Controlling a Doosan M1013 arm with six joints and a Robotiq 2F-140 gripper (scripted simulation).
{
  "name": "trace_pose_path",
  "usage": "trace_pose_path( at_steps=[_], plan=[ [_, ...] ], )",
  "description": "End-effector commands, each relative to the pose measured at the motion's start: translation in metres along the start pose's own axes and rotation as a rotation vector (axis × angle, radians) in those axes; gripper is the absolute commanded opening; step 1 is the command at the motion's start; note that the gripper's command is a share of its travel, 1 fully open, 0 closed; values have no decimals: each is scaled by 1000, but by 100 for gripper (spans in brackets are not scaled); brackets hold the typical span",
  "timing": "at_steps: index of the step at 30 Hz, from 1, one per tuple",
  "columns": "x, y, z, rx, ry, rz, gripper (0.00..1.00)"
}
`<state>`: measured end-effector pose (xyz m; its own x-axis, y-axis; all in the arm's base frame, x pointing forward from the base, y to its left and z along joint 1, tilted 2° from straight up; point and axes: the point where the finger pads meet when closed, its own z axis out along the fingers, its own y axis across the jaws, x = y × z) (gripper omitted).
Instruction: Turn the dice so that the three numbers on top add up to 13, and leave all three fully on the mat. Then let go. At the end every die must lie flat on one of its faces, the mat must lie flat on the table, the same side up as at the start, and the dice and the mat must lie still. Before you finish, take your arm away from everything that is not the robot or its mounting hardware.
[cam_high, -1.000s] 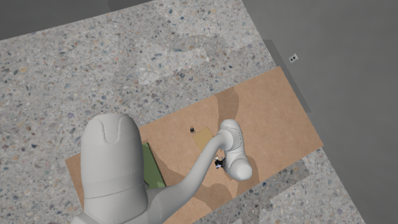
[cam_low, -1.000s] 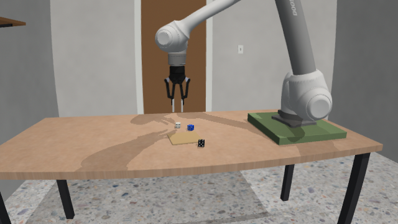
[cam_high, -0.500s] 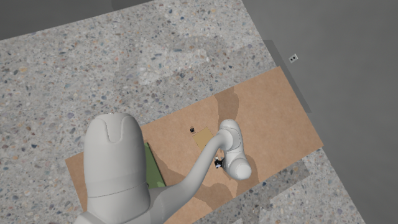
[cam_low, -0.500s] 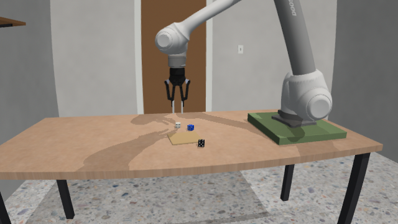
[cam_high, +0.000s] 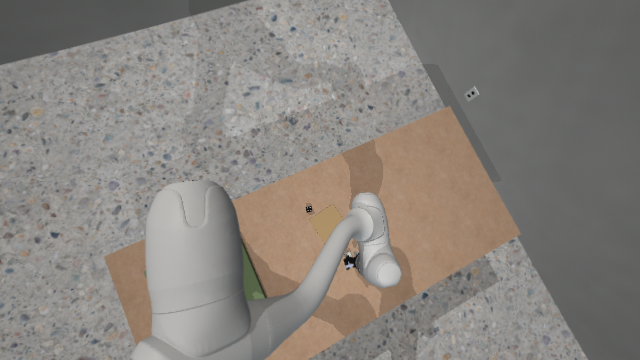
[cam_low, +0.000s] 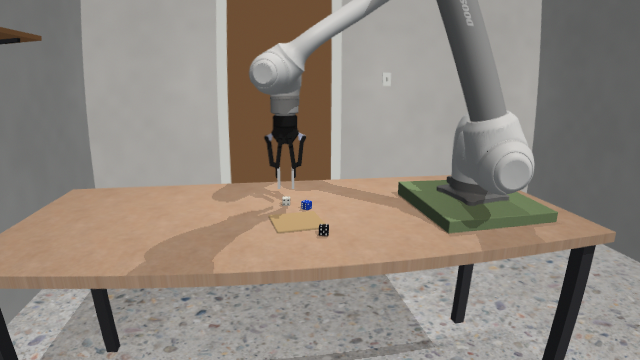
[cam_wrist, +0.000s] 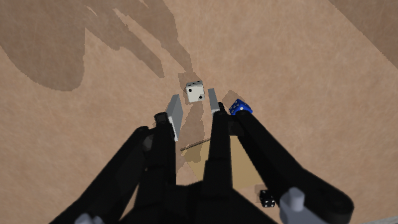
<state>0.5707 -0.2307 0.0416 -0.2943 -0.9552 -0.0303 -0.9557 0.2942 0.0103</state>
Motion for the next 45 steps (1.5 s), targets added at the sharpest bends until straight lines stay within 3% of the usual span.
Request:
trace_pose_path(
  at_steps=[1, 19, 45],
  plan=[
    [0, 0, 6, 0, 0, 0, 25],
    [0, 0, 22, 0, 0, 0, 25],
    [0, 0, 23, 0, 0, 0, 25]
  ],
)
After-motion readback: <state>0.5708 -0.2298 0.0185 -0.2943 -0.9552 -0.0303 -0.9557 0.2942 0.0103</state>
